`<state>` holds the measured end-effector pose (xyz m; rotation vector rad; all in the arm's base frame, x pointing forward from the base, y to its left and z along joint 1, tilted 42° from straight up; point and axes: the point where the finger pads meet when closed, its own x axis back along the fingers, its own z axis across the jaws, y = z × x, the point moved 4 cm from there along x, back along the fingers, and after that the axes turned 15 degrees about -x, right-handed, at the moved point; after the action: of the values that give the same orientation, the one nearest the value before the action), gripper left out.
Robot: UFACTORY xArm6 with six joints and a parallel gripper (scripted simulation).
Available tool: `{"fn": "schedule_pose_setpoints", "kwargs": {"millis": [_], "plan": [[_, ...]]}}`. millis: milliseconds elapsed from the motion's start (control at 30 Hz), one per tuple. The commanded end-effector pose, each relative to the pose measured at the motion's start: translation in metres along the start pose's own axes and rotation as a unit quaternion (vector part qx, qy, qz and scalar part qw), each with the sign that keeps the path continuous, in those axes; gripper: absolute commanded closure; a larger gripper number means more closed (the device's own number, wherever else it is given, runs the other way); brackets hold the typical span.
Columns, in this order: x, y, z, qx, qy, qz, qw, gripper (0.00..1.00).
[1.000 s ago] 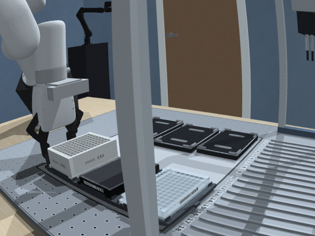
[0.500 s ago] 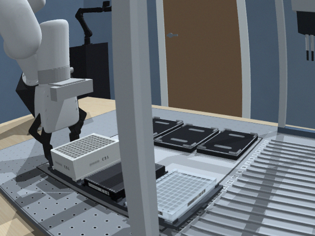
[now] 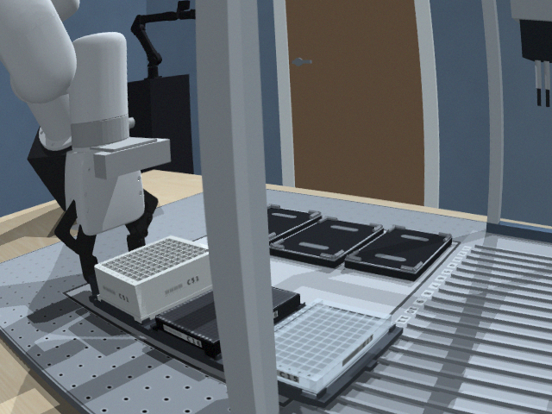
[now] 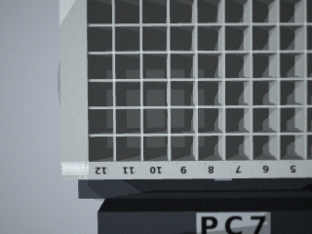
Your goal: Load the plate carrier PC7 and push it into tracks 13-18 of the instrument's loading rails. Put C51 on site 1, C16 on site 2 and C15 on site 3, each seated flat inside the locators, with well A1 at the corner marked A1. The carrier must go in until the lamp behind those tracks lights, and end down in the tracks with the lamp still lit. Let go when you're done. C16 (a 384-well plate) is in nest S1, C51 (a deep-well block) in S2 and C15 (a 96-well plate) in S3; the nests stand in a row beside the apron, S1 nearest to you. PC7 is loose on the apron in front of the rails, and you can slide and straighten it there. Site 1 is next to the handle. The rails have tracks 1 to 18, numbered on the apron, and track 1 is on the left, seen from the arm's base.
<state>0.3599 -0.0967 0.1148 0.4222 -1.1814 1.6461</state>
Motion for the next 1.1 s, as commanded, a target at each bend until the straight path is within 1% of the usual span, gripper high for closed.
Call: {"fn": "schedule_pose_setpoints", "kwargs": {"millis": [0, 1067], "plan": [[0.0, -0.005, -0.001, 0.0, 0.0, 0.001, 1.0, 0.18], [0.0, -0.032, -0.008, 0.0, 0.0, 0.001, 1.0, 0.18]]}}
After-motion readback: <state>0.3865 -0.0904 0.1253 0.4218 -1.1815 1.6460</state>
